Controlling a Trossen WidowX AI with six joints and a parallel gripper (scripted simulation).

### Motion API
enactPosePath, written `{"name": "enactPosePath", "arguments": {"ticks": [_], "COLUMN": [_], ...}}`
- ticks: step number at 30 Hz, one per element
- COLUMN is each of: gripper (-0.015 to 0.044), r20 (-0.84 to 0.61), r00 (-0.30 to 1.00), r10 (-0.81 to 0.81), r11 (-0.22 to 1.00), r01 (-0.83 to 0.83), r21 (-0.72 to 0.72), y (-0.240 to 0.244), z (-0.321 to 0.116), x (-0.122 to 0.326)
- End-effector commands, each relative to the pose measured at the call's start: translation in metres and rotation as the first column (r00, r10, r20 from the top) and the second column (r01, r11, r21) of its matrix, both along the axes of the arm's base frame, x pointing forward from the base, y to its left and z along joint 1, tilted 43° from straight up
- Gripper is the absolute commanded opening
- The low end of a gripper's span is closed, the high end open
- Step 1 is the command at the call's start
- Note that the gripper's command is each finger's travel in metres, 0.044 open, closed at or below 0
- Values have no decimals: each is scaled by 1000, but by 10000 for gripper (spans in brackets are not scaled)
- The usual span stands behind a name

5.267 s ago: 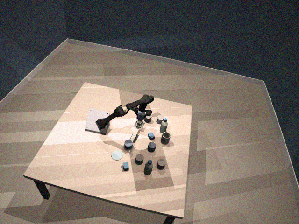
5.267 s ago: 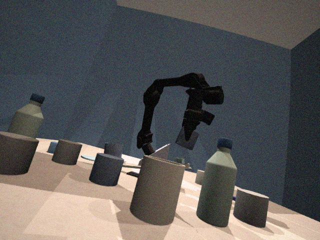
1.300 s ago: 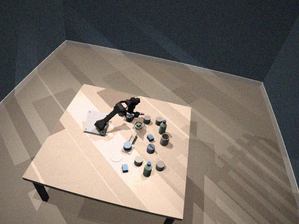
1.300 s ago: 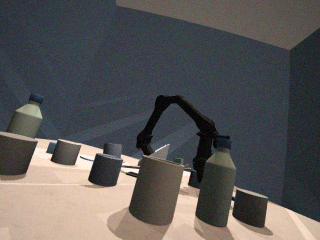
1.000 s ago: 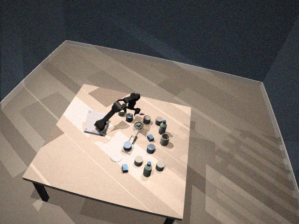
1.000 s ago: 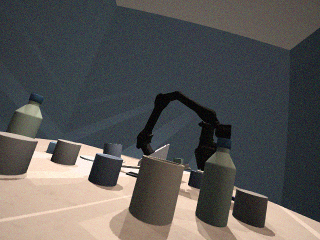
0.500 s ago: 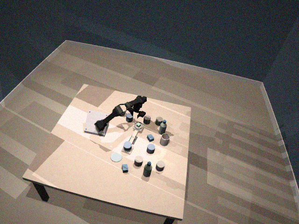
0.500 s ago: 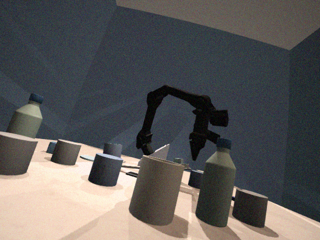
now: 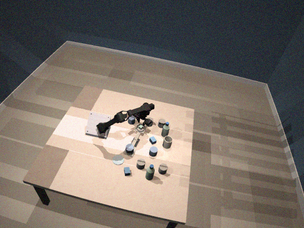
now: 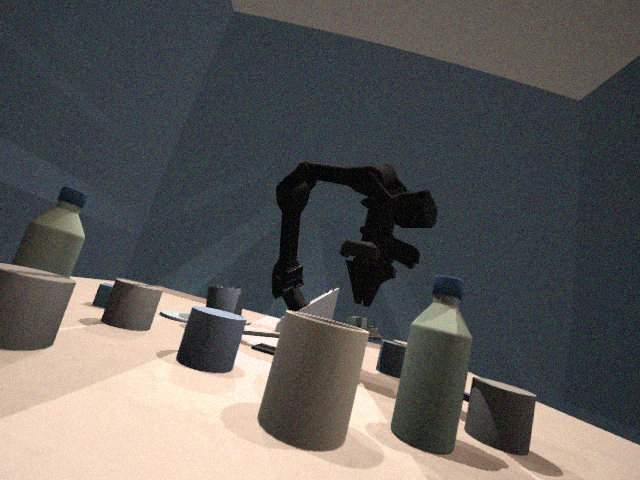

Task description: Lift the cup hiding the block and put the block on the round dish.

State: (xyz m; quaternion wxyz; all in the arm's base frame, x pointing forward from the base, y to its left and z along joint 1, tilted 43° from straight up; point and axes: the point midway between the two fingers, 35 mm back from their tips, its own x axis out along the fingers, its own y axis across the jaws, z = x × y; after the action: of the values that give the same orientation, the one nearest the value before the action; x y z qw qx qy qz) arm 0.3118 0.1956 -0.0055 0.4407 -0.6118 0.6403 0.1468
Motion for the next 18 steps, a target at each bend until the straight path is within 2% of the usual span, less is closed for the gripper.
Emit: {"name": "enactPosePath", "arguments": {"ticks": [1, 18], "gripper": [260, 260], "r20": [0, 1], "r00": [1000, 1000], "r10": [1, 2], "r11": [1000, 1000], "r01": [-1, -2], "r21": [-4, -5], "y": [-6, -23], "z": [-4, -23], "x": [2, 6]}}
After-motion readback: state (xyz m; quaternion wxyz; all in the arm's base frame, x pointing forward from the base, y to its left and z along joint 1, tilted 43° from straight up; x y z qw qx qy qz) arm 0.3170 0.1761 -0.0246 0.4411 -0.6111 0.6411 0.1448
